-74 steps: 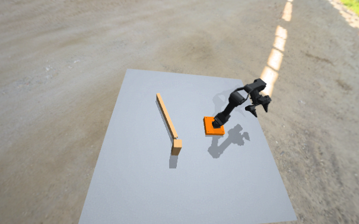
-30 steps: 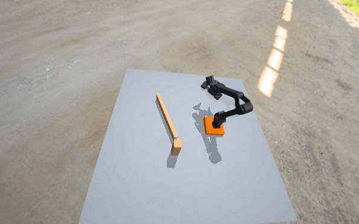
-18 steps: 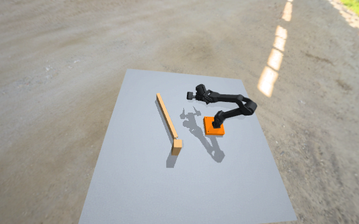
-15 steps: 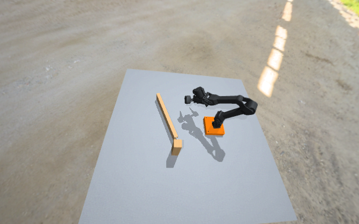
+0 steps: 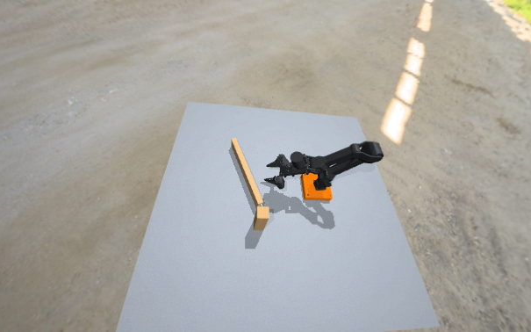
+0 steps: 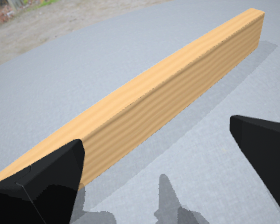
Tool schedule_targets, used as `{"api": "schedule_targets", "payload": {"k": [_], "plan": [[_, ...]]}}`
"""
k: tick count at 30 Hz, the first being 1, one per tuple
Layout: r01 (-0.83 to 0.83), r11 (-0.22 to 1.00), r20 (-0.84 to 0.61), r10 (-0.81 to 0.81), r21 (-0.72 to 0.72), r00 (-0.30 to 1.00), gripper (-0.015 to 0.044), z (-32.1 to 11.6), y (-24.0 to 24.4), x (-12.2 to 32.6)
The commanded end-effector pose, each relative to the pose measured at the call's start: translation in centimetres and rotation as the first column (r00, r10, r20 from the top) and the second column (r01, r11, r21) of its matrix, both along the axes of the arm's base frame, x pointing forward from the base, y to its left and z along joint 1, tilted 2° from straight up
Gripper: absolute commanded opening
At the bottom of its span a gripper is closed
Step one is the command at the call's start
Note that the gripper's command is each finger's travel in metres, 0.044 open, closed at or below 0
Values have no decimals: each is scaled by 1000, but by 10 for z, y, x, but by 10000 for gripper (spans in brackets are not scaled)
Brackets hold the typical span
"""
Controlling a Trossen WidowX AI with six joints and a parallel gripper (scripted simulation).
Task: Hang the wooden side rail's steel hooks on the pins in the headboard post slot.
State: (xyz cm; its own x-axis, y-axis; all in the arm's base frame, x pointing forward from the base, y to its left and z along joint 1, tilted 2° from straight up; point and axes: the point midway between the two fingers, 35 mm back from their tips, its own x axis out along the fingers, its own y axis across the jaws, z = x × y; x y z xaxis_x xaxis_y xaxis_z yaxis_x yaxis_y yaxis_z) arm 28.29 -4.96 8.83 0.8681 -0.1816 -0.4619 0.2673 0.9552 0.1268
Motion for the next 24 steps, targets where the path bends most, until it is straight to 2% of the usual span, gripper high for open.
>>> {"api": "schedule_targets", "payload": {"k": [1, 6, 9, 24], "plan": [[-287, 953, 59, 293, -100, 954, 440, 2, 61, -1], [-537, 815, 112, 568, -220, 816, 440, 5, 121, -18], [-626, 728, 133, 675, -279, 726, 440, 7, 147, -31], [-631, 722, 135, 682, -283, 719, 440, 7, 149, -32]]}}
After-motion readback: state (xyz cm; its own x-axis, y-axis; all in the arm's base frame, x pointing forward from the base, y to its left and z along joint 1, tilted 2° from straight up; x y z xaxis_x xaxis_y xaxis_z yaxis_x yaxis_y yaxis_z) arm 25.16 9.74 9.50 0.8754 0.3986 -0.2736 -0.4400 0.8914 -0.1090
